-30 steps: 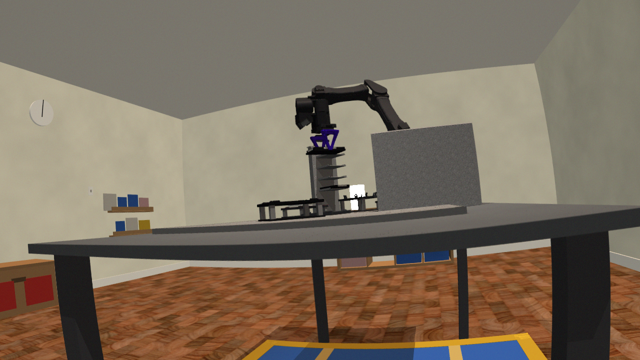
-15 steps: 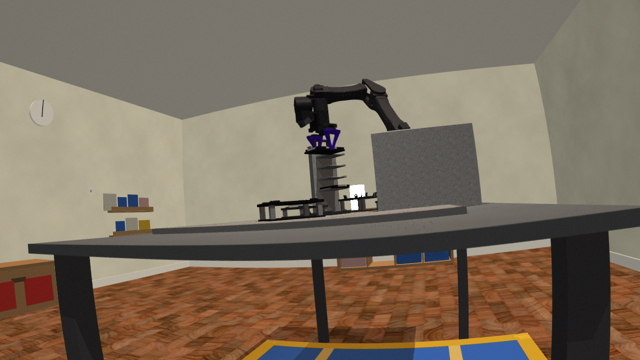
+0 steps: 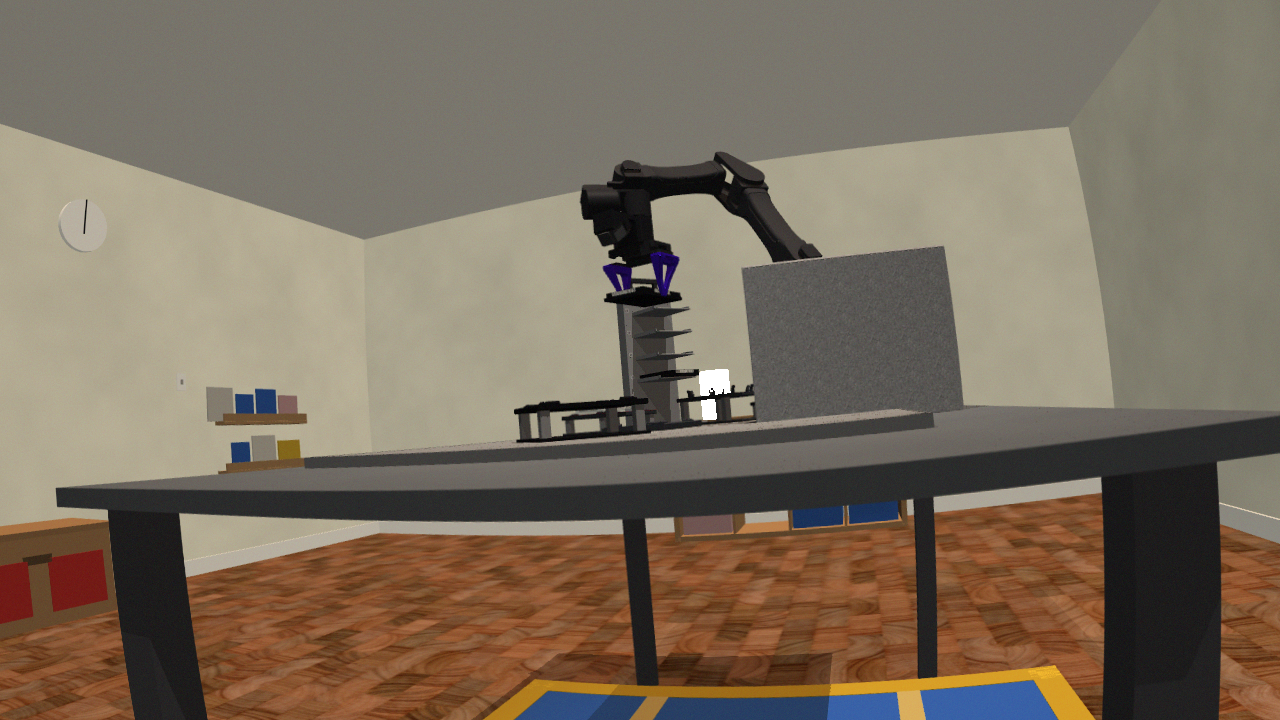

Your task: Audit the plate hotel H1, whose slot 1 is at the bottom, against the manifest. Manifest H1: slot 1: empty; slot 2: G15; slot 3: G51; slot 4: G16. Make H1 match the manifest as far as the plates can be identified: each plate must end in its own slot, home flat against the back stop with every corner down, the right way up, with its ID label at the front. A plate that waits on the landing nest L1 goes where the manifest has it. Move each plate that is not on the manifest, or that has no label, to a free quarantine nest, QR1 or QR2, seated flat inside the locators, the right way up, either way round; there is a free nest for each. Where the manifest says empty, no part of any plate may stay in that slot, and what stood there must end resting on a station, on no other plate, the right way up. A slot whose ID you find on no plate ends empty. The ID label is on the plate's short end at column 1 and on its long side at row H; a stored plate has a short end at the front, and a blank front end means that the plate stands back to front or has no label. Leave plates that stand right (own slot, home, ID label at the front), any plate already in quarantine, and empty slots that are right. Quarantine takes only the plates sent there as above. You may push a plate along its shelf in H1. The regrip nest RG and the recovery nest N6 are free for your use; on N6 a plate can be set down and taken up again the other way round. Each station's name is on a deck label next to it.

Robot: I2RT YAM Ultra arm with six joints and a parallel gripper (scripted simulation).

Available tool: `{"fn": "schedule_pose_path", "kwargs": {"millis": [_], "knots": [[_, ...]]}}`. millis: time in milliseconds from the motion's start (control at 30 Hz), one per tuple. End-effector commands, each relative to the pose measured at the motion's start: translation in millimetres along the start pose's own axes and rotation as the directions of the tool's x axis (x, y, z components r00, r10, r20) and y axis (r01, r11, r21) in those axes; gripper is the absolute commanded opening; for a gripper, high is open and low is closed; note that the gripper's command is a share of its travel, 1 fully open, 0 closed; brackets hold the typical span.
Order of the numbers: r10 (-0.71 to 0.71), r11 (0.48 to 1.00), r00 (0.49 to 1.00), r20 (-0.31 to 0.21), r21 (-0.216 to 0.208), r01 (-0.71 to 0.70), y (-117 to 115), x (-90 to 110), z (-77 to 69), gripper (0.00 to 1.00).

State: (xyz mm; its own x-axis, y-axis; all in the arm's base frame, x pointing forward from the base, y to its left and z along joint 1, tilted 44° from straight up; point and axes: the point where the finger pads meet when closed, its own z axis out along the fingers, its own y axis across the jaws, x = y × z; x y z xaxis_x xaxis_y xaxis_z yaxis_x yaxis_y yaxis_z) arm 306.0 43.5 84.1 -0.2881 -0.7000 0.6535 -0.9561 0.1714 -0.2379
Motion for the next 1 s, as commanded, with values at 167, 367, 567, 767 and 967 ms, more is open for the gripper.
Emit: {"fn": "schedule_pose_path", "kwargs": {"millis": [167, 367, 567, 767, 967], "knots": [[-0.144, 0.99, 0.99, 0.013, 0.01, 0.144, 4, -11, 3.0, 0.86], [-0.144, 0.99, 0.99, 0.013, 0.01, 0.144, 4, -11, 13.8, 0.86], [-0.144, 0.99, 0.99, 0.013, 0.01, 0.144, 3, -12, 29.7, 0.86], [-0.144, 0.99, 0.99, 0.013, 0.01, 0.144, 2, -14, 45.7, 0.86], [-0.144, 0.99, 0.99, 0.013, 0.01, 0.143, 1, -14, 56.3, 0.86]]}}
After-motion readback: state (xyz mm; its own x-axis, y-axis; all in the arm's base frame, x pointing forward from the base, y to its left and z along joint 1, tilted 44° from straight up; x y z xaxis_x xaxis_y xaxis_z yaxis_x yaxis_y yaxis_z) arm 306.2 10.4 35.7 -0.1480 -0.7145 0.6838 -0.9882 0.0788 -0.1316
